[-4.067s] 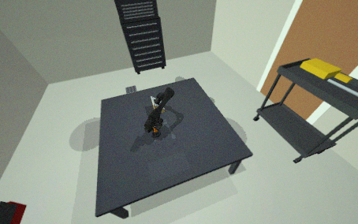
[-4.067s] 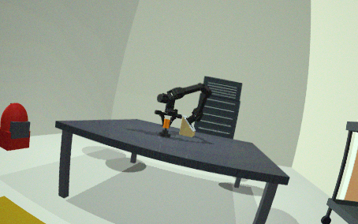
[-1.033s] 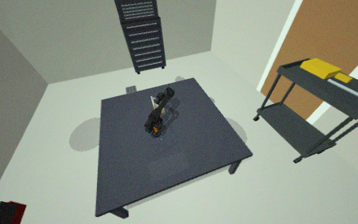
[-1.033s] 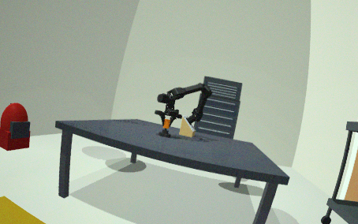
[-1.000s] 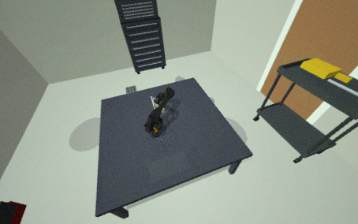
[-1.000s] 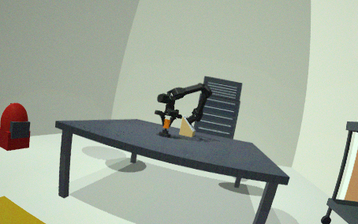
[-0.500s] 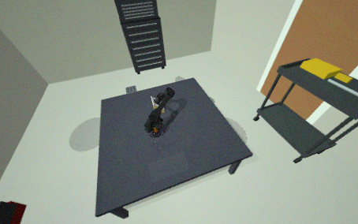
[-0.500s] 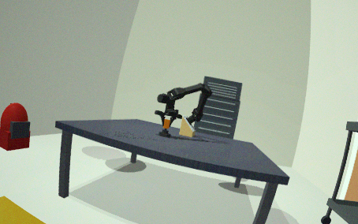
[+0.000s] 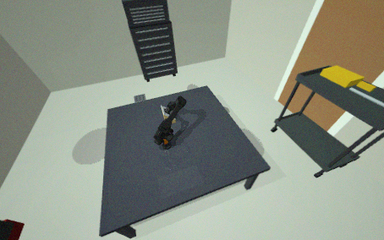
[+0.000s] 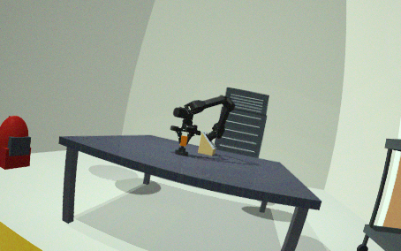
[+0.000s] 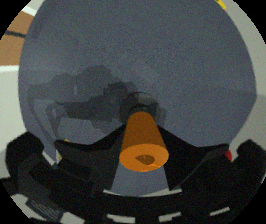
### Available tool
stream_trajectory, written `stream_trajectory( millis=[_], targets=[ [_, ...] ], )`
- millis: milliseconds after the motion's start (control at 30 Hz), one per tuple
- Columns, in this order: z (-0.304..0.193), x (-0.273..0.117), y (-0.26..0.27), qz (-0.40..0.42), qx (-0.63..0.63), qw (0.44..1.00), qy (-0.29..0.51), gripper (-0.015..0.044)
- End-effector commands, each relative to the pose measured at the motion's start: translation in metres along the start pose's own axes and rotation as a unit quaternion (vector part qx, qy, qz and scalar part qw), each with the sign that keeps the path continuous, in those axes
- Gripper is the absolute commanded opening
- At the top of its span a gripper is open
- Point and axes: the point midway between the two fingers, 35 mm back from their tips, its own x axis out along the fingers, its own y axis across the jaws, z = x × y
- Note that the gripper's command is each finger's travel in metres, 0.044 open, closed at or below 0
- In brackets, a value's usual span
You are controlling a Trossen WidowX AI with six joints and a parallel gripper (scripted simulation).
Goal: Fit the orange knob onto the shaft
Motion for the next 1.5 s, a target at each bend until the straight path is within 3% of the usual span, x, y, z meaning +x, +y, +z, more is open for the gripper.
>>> stream_trajectory(
  millis=[0, 767, 1300, 1467],
  targets=[
    [0.002, 0.001, -0.001, 0.000, 0.001, 1.000, -0.002, 0.0000],
    [0.001, 0.013, 0.000, 0.002, 0.002, 1.000, 0.002, 0.0000],
    [0.001, 0.013, 0.000, 0.002, 0.002, 1.000, 0.002, 0.0420],
    [0.001, 0.013, 0.000, 0.002, 0.002, 1.000, 0.002, 0.0440]
  ],
)
